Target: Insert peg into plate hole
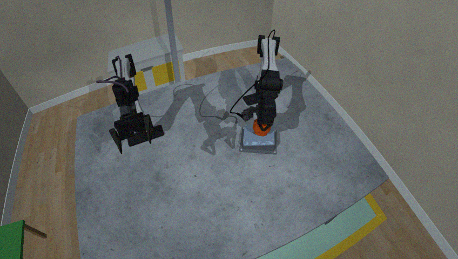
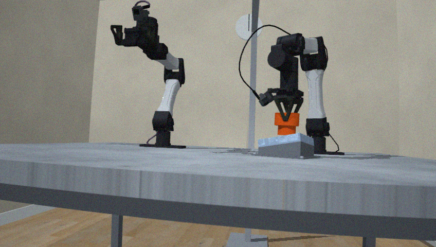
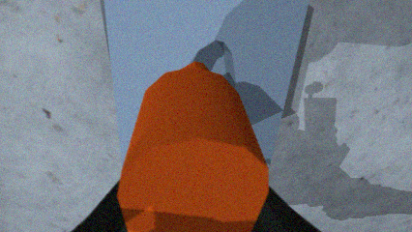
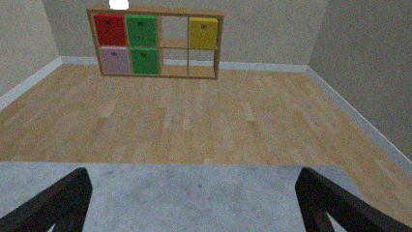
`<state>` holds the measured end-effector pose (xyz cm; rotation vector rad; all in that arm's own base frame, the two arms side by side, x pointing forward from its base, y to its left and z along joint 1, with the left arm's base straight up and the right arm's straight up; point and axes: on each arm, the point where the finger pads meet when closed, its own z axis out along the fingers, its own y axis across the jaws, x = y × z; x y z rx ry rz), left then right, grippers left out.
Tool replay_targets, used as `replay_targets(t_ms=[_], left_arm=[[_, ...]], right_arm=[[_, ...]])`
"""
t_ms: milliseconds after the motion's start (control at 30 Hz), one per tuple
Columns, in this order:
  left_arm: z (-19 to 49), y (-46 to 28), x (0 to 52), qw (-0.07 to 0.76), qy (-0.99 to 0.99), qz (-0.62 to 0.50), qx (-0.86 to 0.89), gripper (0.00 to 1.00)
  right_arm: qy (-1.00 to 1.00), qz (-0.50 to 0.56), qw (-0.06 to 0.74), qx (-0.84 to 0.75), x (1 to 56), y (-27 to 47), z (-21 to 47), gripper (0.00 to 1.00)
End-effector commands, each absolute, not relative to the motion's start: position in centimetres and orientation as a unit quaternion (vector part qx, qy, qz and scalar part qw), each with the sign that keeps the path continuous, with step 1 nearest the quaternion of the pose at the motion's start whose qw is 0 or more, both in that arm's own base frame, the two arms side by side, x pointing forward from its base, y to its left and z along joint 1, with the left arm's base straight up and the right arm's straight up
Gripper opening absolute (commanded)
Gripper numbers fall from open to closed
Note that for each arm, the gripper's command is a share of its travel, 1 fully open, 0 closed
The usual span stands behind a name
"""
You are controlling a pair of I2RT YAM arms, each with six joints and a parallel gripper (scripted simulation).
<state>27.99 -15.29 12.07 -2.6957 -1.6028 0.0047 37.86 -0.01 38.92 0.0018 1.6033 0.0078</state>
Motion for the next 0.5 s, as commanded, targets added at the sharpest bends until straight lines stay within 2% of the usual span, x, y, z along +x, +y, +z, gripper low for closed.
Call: replay_targets(t_ms=[0,467], left_arm=[[15.6,-15.6,28.4,-0.027,-0.510,-0.012,-0.860,0.40],[18.2,-15.2,28.4,-0.019,-0.517,-0.024,-0.855,0.40]], right_arm=[[0.708,0.005,0.706,-0.005,37.7,0.2,39.9,1.00],[0.736,0.045,0.673,-0.057,36.5,3.9,37.5,1.00]])
